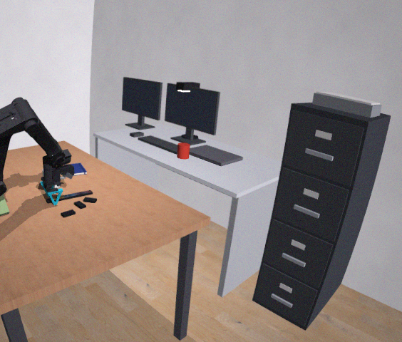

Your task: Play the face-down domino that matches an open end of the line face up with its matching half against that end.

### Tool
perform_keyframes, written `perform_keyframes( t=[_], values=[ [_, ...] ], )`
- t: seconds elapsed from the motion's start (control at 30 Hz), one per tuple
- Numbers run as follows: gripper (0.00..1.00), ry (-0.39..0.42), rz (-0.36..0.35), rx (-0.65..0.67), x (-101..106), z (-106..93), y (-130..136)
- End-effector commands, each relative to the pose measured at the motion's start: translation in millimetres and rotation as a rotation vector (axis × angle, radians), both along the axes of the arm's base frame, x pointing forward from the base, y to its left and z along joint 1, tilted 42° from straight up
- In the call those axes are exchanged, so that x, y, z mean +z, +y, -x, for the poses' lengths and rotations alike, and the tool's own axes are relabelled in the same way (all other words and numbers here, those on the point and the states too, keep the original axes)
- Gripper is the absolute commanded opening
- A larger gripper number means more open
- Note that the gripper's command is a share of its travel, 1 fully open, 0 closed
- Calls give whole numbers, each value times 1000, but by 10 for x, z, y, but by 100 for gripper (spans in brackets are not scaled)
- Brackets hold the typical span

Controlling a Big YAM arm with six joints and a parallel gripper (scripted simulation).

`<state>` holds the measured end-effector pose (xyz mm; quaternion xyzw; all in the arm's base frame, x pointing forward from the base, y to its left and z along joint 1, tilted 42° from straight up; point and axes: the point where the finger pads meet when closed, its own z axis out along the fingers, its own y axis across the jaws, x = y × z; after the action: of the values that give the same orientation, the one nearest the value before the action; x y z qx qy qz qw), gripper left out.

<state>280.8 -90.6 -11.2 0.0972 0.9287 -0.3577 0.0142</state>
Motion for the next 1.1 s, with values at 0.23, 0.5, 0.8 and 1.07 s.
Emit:
perform_keyframes(
  t=[0.23,0.5,0.8,1.07],
  values=[
    [93,-19,0,3,39,-123,-6],
    [93,-15,0,3,135,-98,92],
    [93,-19,0,3,188,-131,128],
    [93,-21,-1,4,202,-92,151]
  ],
)
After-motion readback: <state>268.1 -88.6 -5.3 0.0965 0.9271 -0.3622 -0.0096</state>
